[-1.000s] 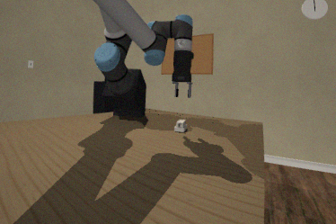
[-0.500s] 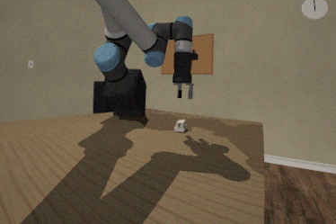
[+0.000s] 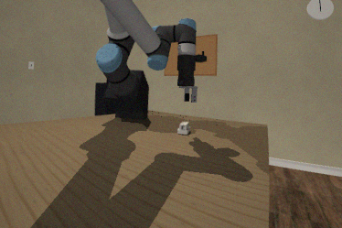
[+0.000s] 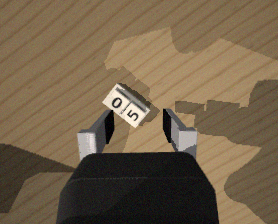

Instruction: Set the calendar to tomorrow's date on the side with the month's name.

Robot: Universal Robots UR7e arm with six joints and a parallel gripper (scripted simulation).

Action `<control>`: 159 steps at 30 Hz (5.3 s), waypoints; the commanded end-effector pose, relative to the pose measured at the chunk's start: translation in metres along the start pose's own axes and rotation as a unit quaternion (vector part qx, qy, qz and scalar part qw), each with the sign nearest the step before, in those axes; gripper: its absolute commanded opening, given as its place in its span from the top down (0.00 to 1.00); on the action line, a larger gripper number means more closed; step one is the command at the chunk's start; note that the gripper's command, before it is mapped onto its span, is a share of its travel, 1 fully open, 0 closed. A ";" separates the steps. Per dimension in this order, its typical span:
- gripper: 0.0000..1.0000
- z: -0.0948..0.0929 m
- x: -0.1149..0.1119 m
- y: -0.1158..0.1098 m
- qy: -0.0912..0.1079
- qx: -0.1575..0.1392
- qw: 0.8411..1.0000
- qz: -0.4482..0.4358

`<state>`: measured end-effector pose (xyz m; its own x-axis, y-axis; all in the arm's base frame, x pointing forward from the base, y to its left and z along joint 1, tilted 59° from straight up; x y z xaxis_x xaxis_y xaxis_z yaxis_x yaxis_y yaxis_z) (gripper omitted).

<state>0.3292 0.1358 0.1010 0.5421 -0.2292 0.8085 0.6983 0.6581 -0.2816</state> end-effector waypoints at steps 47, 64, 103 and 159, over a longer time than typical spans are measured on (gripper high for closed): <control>0.00 -0.021 0.008 -0.005 -0.005 -0.003 0.735 -0.678; 0.00 -0.028 0.002 -0.014 -0.006 -0.002 0.561 -0.828; 0.13 -0.033 -0.006 -0.021 -0.006 -0.001 0.420 -0.908; 0.13 -0.044 -0.006 -0.021 -0.006 -0.001 0.420 -0.908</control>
<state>0.3304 0.0947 0.0816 -0.8868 -0.3476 -0.3045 -0.0433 -0.5935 0.8036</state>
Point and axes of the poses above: the point where the finger pads meet when closed, its own z axis back along the fingers, its own x axis across the jaws, y = z × x, the point moved 5 cm from there along z, back along the fingers, and after that the axes turned 12 degrees about -z, right-handed, at the moved point
